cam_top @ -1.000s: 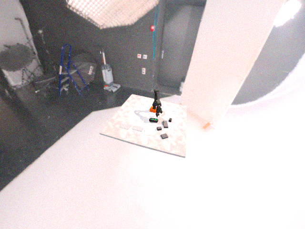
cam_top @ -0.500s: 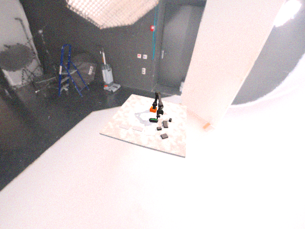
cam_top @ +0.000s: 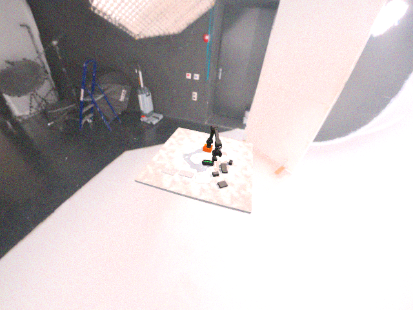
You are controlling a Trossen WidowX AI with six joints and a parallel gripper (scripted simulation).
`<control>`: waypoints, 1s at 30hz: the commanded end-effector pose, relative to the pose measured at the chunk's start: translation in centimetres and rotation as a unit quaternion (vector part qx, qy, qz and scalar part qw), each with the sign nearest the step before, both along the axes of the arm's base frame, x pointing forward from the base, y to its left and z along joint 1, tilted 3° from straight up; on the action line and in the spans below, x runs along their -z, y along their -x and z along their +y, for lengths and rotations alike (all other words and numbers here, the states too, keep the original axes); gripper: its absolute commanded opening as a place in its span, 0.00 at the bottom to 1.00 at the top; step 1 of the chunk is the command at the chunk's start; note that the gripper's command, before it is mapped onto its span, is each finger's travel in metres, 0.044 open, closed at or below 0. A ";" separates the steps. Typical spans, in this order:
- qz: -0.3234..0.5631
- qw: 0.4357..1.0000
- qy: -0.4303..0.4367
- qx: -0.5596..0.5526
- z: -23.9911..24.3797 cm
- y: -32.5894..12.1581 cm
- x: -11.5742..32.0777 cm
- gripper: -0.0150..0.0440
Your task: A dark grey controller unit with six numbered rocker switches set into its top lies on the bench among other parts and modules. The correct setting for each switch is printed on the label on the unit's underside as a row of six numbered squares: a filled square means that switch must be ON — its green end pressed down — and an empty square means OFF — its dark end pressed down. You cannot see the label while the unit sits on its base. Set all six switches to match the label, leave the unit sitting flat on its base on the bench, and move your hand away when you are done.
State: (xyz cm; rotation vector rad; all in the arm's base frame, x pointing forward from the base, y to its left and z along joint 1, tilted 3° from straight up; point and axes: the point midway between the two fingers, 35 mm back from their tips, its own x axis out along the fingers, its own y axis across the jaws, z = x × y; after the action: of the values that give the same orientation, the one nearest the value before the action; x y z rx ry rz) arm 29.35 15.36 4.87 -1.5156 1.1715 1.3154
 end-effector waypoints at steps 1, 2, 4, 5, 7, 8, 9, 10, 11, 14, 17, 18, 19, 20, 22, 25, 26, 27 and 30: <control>0.000 1.000 0.004 0.002 0.0 -0.1 0.6 1.00; 0.000 1.000 0.004 0.002 0.0 -0.1 0.7 1.00; 0.001 1.000 0.004 0.002 0.0 -0.1 1.1 1.00; 0.001 1.000 0.005 0.002 0.0 -0.1 1.2 1.00; 0.002 1.000 0.005 0.002 0.0 -0.1 1.5 1.00; 0.002 1.000 0.006 0.002 0.0 -0.1 1.7 1.00; 0.002 1.000 0.006 0.002 0.0 -0.1 1.9 1.00; 0.003 1.000 0.006 0.002 0.0 -0.1 2.0 1.00; 0.003 1.000 0.006 0.002 0.0 -0.1 2.2 1.00; 0.004 1.000 0.007 0.003 0.0 -0.1 2.7 1.00; 0.005 1.000 0.008 0.003 0.0 -0.1 3.2 1.00; 0.006 1.000 0.008 0.003 0.0 -0.1 3.3 1.00; 0.006 1.000 0.009 0.003 0.0 -0.1 3.5 1.00; 0.006 1.000 0.009 0.003 0.0 -0.1 3.7 1.00; 0.007 1.000 0.009 0.003 0.0 -0.1 4.0 1.00; 0.008 1.000 0.010 0.004 0.0 0.0 4.5 1.00; 0.008 1.000 0.010 0.004 0.0 0.0 4.6 1.00; 0.009 1.000 0.011 0.004 0.0 0.0 4.7 1.00; 0.009 1.000 0.011 0.004 0.0 0.0 4.7 0.91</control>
State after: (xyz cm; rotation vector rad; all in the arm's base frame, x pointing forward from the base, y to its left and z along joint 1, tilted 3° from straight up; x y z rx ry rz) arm 29.52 15.56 0.43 -1.5132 1.1948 1.3215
